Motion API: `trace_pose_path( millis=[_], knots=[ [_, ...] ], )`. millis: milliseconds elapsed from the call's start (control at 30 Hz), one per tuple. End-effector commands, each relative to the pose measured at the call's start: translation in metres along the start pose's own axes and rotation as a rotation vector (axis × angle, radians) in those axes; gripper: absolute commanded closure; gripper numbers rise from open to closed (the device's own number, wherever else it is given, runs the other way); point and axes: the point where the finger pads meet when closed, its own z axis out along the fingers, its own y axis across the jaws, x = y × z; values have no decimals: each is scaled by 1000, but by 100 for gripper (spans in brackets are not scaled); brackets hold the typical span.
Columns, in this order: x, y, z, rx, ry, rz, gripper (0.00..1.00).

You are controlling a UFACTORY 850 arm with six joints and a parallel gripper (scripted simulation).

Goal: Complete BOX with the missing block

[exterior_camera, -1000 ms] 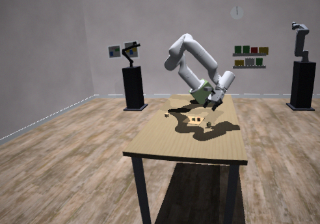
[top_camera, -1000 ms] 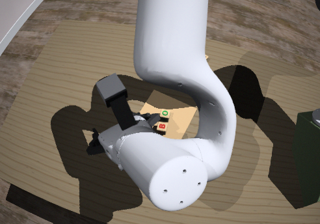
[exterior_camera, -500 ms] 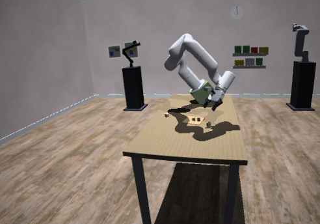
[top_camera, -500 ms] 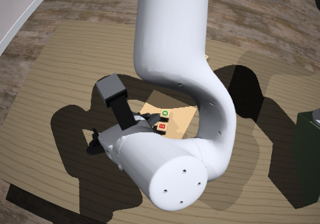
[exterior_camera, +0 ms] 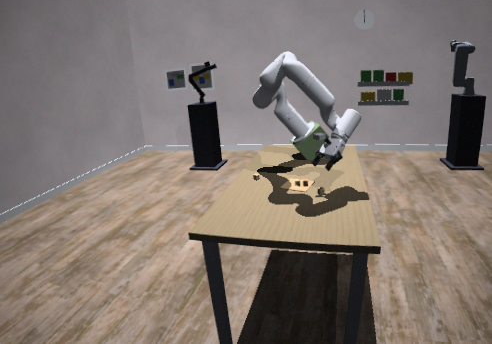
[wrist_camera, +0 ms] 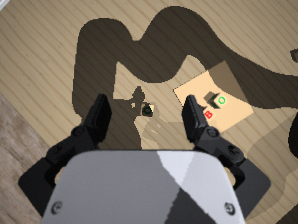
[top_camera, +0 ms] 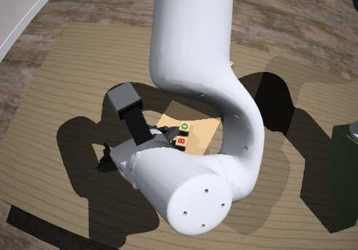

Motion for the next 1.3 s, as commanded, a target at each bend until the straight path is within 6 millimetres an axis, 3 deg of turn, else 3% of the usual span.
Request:
trace_pose_path(
  millis=[0,67,133,167,233,267,333,400,1267],
  knots=[
    [0,18,-2,0,1,1,0],
    [-1,60,-4,0,1,1,0],
    [-1,60,-4,0,1,1,0],
    [-2,83,-6,0,1,1,0],
    [-2,83,-6,0,1,1,0],
    [-2,104,-7,0,1,1,0],
    [-2,104,-7,0,1,1,0],
    [-2,125,-9,1,1,1,0],
    [-2,126,-9,1,1,1,0]
  ],
)
